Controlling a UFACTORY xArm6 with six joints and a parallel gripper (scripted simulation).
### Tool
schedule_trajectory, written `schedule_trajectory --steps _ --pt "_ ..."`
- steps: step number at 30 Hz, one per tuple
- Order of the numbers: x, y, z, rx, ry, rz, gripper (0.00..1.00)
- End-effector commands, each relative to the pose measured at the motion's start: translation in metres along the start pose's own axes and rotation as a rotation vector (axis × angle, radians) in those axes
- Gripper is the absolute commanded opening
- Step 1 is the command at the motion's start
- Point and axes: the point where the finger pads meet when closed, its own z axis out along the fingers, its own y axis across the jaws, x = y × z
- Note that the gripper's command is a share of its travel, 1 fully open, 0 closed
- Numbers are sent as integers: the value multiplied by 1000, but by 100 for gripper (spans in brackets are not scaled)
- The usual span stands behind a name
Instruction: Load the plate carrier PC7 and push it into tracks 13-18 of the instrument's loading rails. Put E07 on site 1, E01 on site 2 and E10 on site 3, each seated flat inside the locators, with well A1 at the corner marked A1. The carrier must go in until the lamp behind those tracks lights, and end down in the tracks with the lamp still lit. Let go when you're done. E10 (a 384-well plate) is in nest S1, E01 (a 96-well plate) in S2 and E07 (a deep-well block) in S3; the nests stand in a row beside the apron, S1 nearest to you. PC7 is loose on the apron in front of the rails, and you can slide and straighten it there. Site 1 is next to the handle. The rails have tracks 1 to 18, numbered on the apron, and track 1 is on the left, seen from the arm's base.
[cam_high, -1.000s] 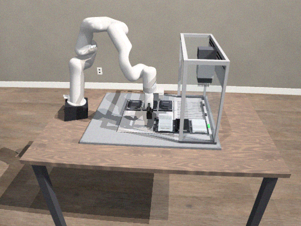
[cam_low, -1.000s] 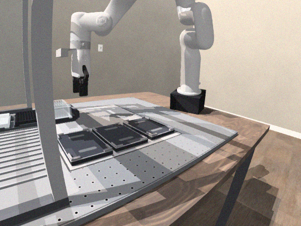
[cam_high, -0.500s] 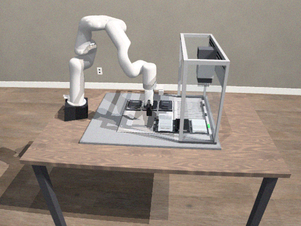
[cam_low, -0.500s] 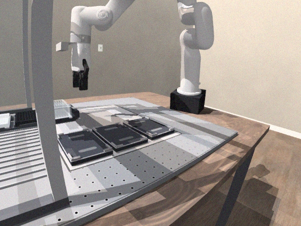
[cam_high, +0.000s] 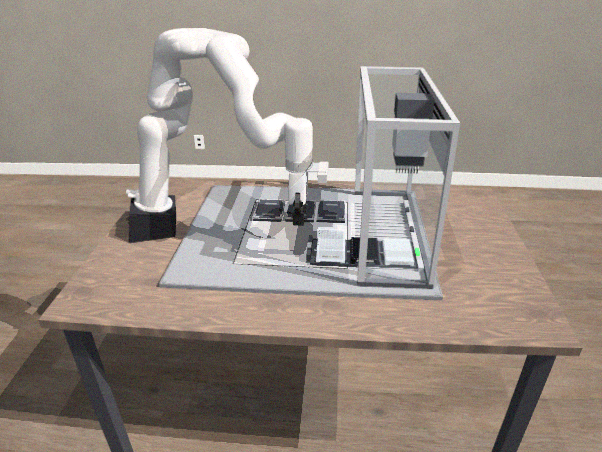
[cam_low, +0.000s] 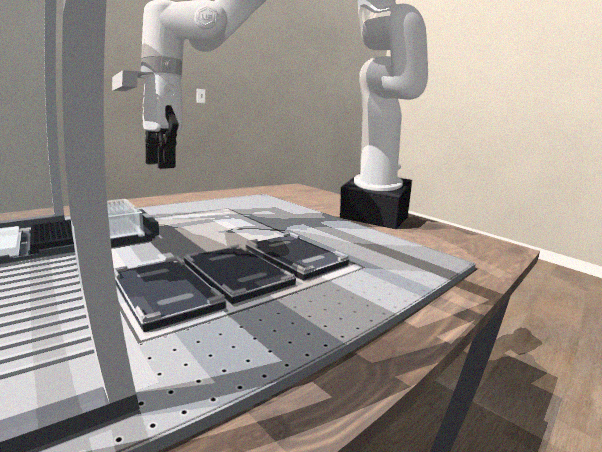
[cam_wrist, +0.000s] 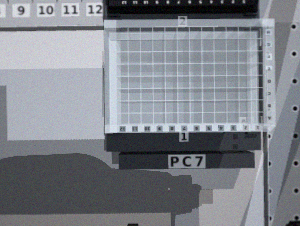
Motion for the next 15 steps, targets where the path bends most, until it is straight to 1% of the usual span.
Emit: schedule_trajectory --steps 1,9,11,15 --pt "1 0 -9 -1 4 0 82" --pt "1 0 -22 -1 4 0 82" --pt "1 0 -22 -1 4 0 82" --pt "1 0 -29 -1 4 0 82"
